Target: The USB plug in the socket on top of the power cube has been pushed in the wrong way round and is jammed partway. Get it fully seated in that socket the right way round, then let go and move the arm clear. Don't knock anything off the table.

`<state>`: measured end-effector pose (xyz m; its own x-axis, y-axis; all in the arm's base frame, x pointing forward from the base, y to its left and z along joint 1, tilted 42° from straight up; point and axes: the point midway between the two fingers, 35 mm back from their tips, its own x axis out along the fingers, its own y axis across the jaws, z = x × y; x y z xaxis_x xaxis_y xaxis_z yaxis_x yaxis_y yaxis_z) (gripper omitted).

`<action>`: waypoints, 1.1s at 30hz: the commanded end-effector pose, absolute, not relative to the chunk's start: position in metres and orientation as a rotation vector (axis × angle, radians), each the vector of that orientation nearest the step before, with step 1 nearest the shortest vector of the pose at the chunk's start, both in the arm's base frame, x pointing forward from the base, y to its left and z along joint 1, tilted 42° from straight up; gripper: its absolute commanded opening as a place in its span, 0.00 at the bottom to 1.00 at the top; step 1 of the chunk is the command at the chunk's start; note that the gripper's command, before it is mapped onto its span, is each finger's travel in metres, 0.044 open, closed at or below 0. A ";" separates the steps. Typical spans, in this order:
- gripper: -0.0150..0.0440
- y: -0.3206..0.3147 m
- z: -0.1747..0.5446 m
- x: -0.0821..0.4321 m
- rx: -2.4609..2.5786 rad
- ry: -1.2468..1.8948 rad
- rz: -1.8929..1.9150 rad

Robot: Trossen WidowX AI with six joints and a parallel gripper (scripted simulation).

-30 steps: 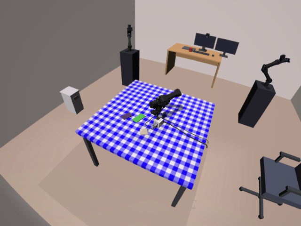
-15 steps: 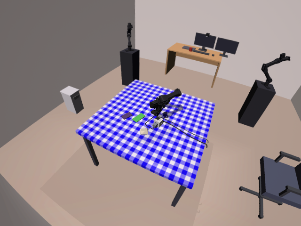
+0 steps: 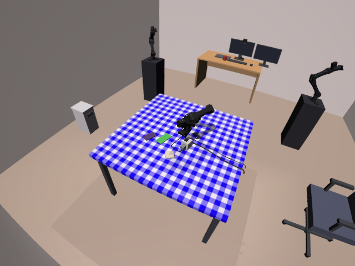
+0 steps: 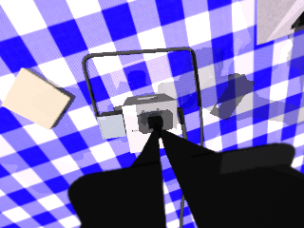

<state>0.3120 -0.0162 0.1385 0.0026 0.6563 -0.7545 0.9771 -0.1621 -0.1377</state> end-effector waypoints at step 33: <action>0.25 -0.009 0.139 0.314 1.862 1.677 -0.989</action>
